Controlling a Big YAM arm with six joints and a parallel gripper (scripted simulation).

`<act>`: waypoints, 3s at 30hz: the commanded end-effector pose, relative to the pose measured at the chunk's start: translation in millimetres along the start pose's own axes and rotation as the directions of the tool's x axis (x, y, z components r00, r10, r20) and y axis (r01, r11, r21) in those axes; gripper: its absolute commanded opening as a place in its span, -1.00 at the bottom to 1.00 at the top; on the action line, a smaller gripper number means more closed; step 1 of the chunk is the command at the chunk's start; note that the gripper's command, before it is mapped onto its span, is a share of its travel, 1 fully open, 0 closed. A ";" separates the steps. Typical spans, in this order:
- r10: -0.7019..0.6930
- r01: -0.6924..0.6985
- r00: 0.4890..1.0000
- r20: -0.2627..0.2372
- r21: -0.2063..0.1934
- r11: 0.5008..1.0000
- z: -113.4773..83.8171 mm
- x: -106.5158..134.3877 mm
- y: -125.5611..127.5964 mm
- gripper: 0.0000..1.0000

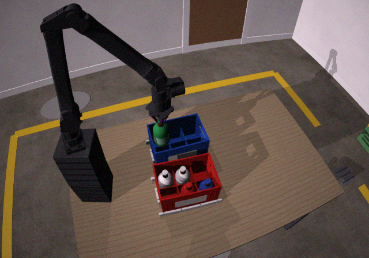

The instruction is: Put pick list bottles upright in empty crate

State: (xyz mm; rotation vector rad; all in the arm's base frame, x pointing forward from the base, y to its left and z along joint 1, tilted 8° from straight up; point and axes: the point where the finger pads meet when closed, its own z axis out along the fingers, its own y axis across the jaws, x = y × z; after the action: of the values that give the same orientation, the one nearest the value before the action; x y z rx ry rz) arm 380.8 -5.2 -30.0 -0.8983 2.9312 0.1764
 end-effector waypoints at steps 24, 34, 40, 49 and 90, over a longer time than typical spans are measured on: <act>-0.003 0.001 0.999 0.043 0.037 0.999 -7.1 -12.8 -9.5 -1.00; -0.002 0.001 0.999 0.041 0.035 0.999 -5.6 -10.4 -9.8 -1.00; -0.007 0.003 0.998 0.064 0.054 0.999 -14.5 -20.3 -17.7 -1.00; -0.006 0.003 0.998 0.064 0.055 0.998 -13.5 -22.5 -21.5 -1.00; 0.000 -0.002 0.999 0.042 0.037 0.999 -5.3 -25.2 -28.7 -1.00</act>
State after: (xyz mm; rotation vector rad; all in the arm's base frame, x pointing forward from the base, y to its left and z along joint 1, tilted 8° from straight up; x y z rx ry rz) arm 385.1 -5.5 -39.0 -0.9014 2.9371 0.1807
